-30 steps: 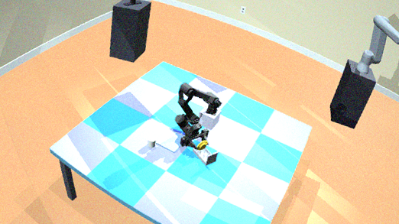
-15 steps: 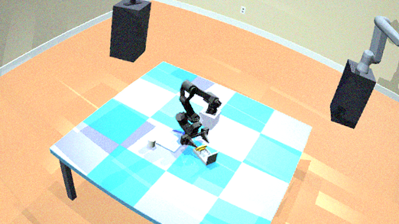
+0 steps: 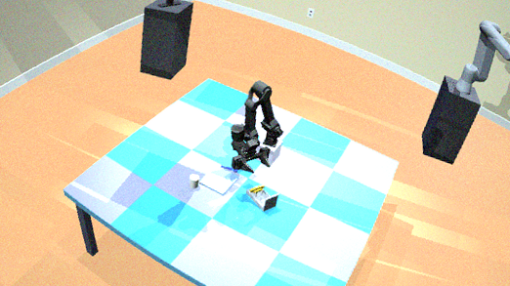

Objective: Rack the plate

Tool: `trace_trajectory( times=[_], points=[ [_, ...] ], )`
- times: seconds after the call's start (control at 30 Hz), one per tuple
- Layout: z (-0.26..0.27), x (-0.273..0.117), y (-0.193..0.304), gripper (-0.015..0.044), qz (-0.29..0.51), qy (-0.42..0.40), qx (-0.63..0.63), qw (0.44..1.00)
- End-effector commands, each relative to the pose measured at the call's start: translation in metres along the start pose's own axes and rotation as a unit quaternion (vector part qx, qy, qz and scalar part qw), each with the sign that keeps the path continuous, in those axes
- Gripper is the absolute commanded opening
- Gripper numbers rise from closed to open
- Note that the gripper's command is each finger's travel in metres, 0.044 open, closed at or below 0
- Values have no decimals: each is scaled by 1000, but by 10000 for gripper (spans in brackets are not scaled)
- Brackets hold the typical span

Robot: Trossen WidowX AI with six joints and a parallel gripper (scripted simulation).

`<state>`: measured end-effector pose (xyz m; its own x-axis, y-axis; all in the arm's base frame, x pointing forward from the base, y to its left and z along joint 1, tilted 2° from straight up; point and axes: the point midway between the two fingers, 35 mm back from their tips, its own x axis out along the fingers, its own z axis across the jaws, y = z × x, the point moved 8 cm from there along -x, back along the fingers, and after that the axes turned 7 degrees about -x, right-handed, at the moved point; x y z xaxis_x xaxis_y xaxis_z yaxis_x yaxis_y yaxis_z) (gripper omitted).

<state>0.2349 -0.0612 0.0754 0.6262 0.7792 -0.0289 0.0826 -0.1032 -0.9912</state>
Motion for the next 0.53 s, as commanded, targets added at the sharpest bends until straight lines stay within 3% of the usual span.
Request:
trace_trajectory(
  times=[0.0, 0.5],
  points=[
    [-11, 2, -2, 400, 11, 22, 28, 999],
    [-72, 12, -4, 400, 132, 157, 189, 960]
  ],
)
